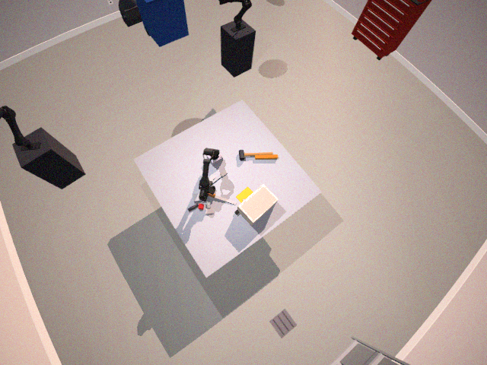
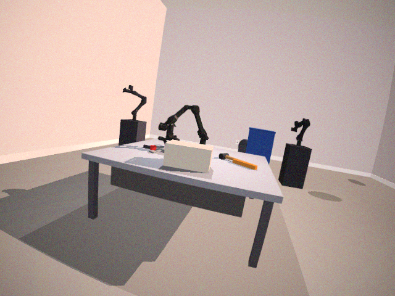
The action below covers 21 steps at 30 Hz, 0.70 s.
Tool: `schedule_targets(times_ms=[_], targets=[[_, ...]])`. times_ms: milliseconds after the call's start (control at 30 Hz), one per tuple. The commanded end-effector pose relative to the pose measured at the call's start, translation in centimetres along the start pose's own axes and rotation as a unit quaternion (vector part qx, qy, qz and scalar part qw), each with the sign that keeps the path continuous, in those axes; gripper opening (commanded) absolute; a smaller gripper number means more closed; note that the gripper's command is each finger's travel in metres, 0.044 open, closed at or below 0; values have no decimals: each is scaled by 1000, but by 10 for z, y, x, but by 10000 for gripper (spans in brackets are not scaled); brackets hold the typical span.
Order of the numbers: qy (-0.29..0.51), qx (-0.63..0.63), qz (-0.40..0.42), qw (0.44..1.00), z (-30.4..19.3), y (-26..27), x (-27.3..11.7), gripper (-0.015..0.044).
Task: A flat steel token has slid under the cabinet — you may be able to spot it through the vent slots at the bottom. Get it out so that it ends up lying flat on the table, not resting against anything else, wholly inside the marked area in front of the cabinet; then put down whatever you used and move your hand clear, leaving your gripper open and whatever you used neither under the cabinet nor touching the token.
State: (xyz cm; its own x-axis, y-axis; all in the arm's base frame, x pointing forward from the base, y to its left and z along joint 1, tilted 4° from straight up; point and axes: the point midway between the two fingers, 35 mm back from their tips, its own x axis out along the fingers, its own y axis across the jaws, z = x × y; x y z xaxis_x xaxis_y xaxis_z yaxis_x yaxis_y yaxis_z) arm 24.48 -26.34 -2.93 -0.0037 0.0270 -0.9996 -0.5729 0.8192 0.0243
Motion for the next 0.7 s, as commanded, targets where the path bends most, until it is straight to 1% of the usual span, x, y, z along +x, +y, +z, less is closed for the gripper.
schedule_targets(times_ms=[0,667], targets=[[4,3,5,1000,-10,4,3,0],[4,3,5,1000,-14,-4,3,0]])
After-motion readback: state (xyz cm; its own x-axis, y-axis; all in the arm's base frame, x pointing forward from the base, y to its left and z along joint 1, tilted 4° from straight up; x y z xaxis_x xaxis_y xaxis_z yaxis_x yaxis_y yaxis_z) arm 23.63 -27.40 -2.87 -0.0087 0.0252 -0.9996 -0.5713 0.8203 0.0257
